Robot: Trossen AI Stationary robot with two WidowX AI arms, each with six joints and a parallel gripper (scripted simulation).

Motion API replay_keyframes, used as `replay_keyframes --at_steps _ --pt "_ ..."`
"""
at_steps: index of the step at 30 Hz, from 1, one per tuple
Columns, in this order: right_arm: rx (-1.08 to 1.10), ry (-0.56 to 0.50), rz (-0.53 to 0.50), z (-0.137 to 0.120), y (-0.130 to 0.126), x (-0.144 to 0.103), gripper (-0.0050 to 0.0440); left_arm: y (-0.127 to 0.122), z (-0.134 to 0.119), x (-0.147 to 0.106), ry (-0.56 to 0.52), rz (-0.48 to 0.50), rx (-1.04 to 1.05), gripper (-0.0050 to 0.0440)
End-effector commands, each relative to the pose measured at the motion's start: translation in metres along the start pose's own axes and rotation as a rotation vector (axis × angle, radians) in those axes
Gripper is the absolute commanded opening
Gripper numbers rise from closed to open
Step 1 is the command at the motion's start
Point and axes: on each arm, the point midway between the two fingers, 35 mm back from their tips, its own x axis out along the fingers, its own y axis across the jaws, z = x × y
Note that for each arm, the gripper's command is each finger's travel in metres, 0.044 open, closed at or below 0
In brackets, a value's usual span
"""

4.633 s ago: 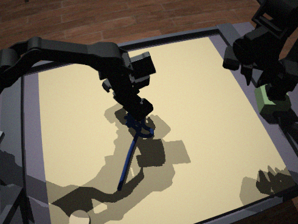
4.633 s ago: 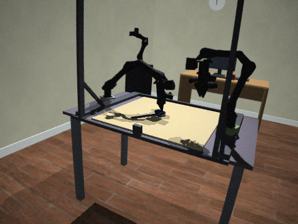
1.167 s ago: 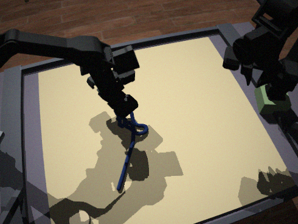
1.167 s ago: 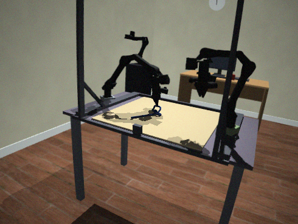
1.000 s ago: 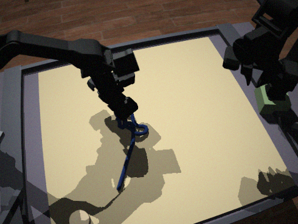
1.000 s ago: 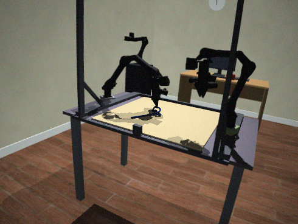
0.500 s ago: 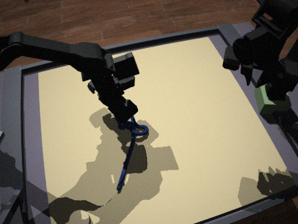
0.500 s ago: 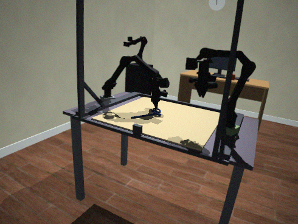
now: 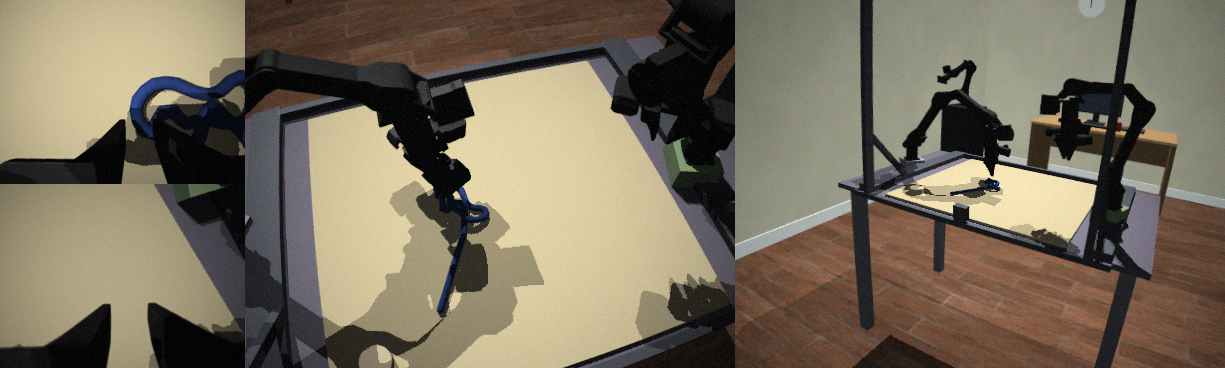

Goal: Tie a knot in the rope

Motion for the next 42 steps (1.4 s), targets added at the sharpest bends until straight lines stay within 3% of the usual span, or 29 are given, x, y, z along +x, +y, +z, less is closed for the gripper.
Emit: replay_keyframes --at_steps 1,28,36,42 --pt "0.002 0.007 0.012 0.001 0.0 -0.003 0.01 -0.003 0.009 -0.024 -0.045 -0.018 0.003 0.01" --pt "0.002 0.007 0.012 0.001 0.0 -0.003 0.01 -0.008 0.018 -0.101 -0.045 -0.018 0.003 0.01" --pt "0.002 0.007 0.012 0.001 0.0 -0.003 0.01 -0.009 0.016 -0.104 -0.045 -0.018 -0.002 0.01" --pt "0.002 0.007 0.012 0.001 0.0 -0.003 0.01 -0.019 -0.016 -0.115 -0.038 -0.029 -0.083 0.01"
